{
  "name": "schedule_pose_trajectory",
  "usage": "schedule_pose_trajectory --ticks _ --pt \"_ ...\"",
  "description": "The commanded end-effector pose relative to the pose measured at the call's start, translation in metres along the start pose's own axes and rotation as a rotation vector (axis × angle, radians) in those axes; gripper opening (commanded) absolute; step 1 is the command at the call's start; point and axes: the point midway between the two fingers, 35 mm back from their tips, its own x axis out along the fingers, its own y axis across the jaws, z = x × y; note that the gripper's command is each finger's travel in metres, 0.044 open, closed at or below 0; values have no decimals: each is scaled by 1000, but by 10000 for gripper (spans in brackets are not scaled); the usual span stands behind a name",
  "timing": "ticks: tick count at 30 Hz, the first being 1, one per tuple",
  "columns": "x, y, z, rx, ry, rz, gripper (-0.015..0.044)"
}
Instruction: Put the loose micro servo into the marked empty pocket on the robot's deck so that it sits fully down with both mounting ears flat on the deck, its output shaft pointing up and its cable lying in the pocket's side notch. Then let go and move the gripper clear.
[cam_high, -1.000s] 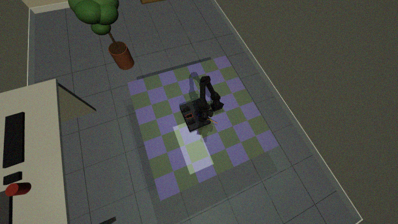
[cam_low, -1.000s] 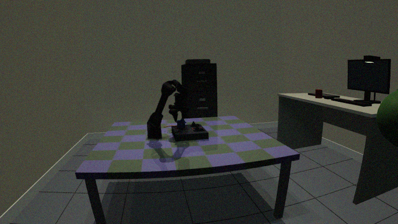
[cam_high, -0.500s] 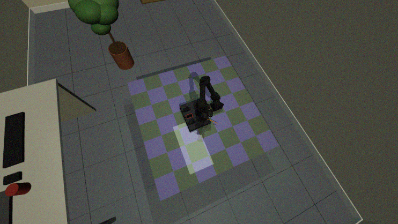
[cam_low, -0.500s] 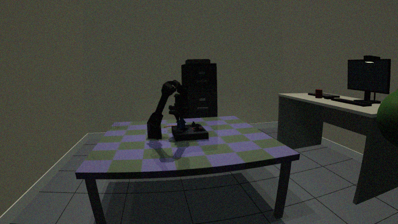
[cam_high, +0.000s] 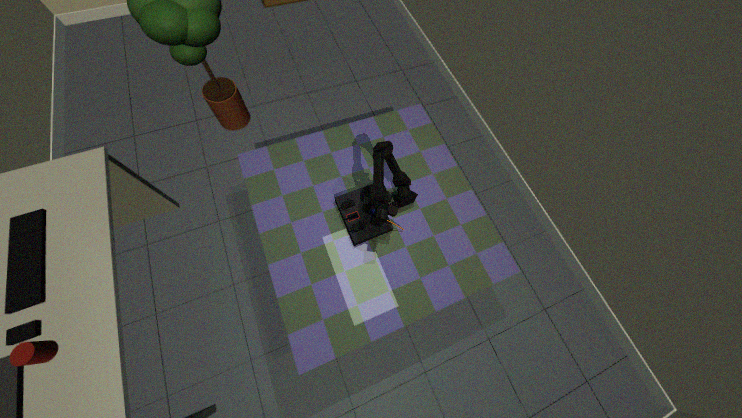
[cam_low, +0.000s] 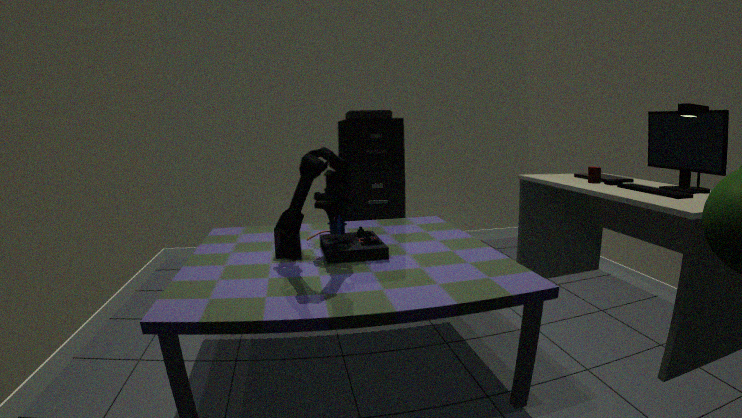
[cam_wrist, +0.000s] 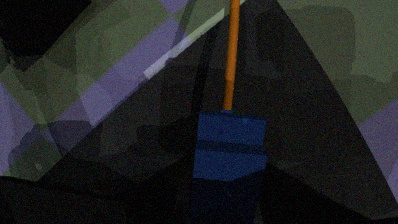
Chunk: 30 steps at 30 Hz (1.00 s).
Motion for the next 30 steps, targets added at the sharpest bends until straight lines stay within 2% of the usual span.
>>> schedule_pose_trajectory --ticks 1,20,30 --pt "-10 1 -1 8 -2 -10 0" --pt "-10 -19 -29 9 -1 -11 0" --pt "-9 7 -54 9 0 -9 0"
